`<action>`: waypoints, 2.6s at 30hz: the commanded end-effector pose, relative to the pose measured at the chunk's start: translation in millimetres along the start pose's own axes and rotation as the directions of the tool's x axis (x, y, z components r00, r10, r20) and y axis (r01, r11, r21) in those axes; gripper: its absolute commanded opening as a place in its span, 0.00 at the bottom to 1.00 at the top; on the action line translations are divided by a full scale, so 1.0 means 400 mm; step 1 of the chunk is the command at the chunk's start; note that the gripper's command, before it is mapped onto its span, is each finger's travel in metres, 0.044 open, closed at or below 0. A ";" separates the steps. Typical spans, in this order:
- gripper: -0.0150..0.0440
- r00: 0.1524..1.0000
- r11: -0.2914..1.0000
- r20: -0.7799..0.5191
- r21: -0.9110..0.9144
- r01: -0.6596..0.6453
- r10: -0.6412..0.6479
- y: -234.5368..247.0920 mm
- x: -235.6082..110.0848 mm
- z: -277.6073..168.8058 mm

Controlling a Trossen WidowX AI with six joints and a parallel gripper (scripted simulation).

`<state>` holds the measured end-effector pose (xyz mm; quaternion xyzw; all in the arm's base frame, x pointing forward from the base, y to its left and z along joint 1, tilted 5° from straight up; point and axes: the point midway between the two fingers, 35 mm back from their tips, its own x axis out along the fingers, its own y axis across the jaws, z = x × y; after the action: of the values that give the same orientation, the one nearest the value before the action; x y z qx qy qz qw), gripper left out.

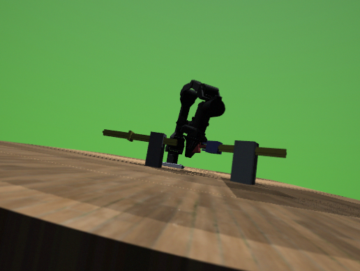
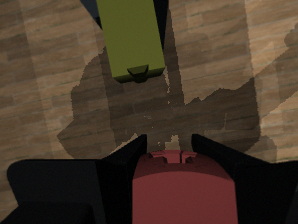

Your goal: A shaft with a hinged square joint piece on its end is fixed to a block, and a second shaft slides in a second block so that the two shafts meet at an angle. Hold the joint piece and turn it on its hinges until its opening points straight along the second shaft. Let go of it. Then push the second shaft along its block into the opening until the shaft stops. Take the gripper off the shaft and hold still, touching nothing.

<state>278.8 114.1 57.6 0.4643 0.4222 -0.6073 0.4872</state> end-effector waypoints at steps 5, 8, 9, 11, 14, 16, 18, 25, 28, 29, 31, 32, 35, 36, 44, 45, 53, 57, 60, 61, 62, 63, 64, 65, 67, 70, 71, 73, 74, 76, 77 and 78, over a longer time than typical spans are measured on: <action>0.48 1.000 1.000 0.000 0.000 0.000 0.000 0.000 0.000 0.000; 0.50 1.000 1.000 0.000 0.000 0.000 0.000 0.000 0.000 0.000; 0.55 1.000 1.000 0.000 0.000 0.000 0.000 0.000 0.000 0.000; 0.64 1.000 1.000 0.000 0.000 0.000 0.000 0.000 0.000 0.000; 0.77 1.000 1.000 0.000 0.000 0.000 0.000 0.000 0.000 0.000; 0.86 1.000 1.000 0.000 0.000 0.000 0.000 0.000 0.000 0.000; 0.95 1.000 1.000 0.000 0.000 0.000 0.000 0.000 0.000 0.000; 1.00 1.000 1.000 0.000 0.000 0.000 0.000 0.000 0.000 0.000; 1.00 1.000 1.000 0.000 0.000 0.000 0.000 0.000 0.000 0.000; 1.00 1.000 1.000 0.000 0.000 0.000 0.000 0.000 0.000 0.000; 1.00 1.000 1.000 0.000 0.000 0.000 0.000 0.000 0.000 0.000; 1.00 1.000 1.000 -0.006 0.000 0.000 0.000 0.000 -0.002 0.000; 1.00 0.996 1.000 -0.085 0.003 0.004 -0.003 0.000 -0.029 0.004; 1.00 0.993 1.000 -0.119 0.004 0.004 -0.003 0.000 -0.041 0.006; 1.00 0.979 1.000 -0.202 0.003 -0.004 0.004 0.000 -0.074 0.010; 1.00 0.979 1.000 -0.202 0.003 -0.004 0.004 0.000 -0.074 0.010; 1.00 0.980 0.997 -0.196 -0.074 -0.026 0.011 0.005 -0.095 0.014; 1.00 0.979 0.976 -0.205 -0.205 -0.066 0.023 0.011 -0.135 0.019; 1.00 0.977 0.950 -0.211 -0.297 -0.099 0.036 0.015 -0.165 0.024; 1.00 0.976 0.939 -0.213 -0.327 -0.110 0.040 0.016 -0.174 0.025; 1.00 0.976 0.926 -0.216 -0.357 -0.120 0.044 0.017 -0.184 0.027; 1.00 0.975 0.913 -0.218 -0.386 -0.131 0.047 0.018 -0.194 0.029; 1.00 0.974 0.899 -0.220 -0.415 -0.141 0.051 0.018 -0.204 0.031; 1.00 0.974 0.884 -0.222 -0.443 -0.151 0.055 0.019 -0.213 0.033; 1.00 0.972 0.850 -0.225 -0.498 -0.168 0.060 0.018 -0.232 0.037; 1.00 0.971 0.793 -0.231 -0.577 -0.193 0.068 0.017 -0.260 0.043; 1.00 0.970 0.773 -0.232 -0.602 -0.200 0.070 0.016 -0.270 0.045; 1.00 0.969 0.728 -0.236 -0.651 -0.215 0.076 0.015 -0.288 0.050; 1.00 0.968 0.705 -0.238 -0.673 -0.222 0.078 0.014 -0.297 0.053; 1.00 0.967 0.656 -0.241 -0.717 -0.235 0.083 0.011 -0.316 0.058; 1.00 0.966 0.630 -0.243 -0.738 -0.242 0.086 0.010 -0.325 0.060; 1.00 0.966 0.604 -0.245 -0.758 -0.247 0.088 0.008 -0.334 0.063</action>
<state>292.1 116.3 178.7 0.3246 0.6301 -0.3072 0.6351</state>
